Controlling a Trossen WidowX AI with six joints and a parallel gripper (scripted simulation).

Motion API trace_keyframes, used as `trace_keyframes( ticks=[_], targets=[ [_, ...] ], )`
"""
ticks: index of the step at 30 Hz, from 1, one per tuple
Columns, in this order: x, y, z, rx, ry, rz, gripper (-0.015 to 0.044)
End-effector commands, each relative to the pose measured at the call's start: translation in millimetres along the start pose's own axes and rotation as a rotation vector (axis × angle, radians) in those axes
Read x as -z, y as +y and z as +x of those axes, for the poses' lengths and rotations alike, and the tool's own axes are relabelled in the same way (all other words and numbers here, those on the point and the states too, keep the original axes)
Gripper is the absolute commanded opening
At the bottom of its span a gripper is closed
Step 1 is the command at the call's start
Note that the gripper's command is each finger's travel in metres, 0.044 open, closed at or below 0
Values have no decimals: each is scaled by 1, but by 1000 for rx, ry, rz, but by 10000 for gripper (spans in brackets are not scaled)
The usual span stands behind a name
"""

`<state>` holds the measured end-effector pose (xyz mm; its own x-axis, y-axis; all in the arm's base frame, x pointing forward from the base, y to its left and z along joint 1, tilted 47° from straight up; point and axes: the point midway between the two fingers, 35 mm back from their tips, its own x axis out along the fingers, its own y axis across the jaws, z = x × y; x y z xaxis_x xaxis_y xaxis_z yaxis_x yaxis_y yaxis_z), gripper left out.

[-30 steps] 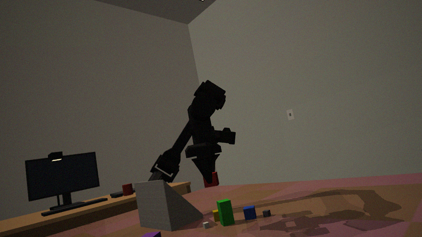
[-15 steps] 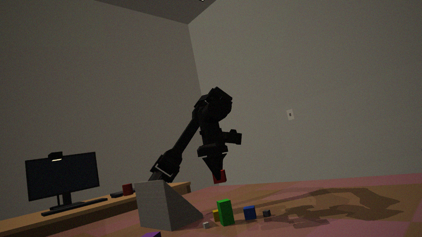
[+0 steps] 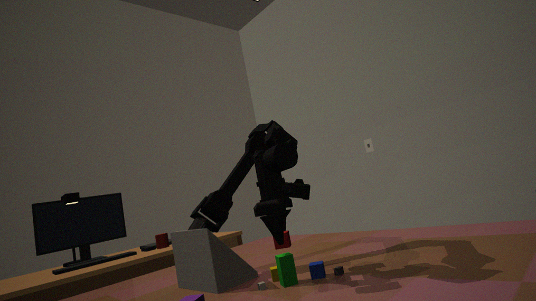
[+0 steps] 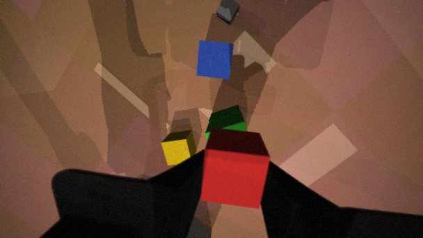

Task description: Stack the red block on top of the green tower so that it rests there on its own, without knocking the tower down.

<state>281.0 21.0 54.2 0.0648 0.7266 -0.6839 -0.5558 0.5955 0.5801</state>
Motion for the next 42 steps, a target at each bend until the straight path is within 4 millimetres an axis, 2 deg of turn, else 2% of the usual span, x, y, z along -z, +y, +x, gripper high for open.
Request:
trace_keyframes(
  ticks=[1,32,42],
  targets=[
    [2,2,14,-8,1,9,0],
    [2,2,15,-8,1,9,0],
    [2,2,17,-6,3,5,263]
  ],
)
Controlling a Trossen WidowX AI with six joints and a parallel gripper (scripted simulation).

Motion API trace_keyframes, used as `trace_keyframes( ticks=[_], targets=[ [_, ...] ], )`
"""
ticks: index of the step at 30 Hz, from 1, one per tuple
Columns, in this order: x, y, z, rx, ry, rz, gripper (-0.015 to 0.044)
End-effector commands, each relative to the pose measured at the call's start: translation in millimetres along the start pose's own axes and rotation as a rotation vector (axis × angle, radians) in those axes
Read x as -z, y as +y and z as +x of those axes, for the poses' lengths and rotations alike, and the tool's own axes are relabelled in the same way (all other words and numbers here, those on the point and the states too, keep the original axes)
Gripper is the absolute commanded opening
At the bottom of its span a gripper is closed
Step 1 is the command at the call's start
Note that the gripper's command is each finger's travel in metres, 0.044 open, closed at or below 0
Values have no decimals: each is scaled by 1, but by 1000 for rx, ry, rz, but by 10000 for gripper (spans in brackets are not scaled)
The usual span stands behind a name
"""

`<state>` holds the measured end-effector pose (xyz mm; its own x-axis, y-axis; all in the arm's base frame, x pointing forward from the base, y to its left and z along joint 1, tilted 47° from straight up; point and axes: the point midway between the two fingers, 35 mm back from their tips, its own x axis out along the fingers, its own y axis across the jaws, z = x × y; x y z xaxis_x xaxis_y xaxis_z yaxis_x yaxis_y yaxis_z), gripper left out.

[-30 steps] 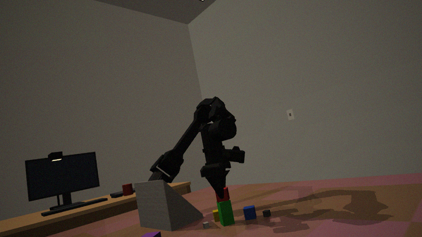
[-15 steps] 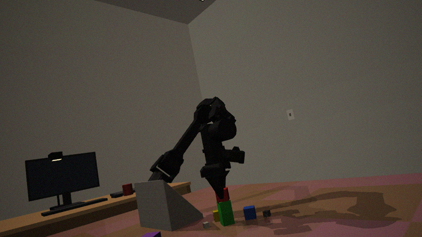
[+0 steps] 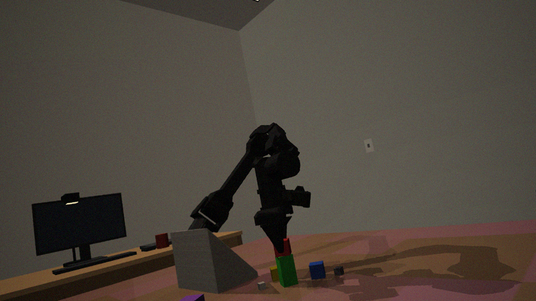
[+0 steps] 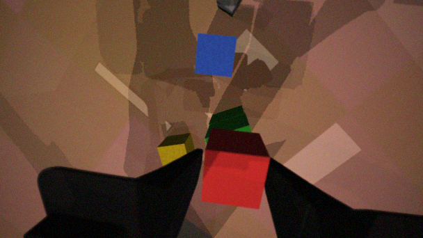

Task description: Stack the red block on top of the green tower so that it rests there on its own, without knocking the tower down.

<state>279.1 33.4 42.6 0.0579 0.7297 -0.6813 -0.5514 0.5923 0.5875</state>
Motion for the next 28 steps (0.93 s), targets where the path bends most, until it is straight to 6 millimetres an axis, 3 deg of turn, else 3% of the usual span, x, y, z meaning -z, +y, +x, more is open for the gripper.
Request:
trace_keyframes(
  ticks=[1,7,28],
  targets=[
    [0,0,0,1,0,-1,289],
    [0,0,0,1,0,-1,440],
    [0,0,0,1,0,-1,440]
  ],
)
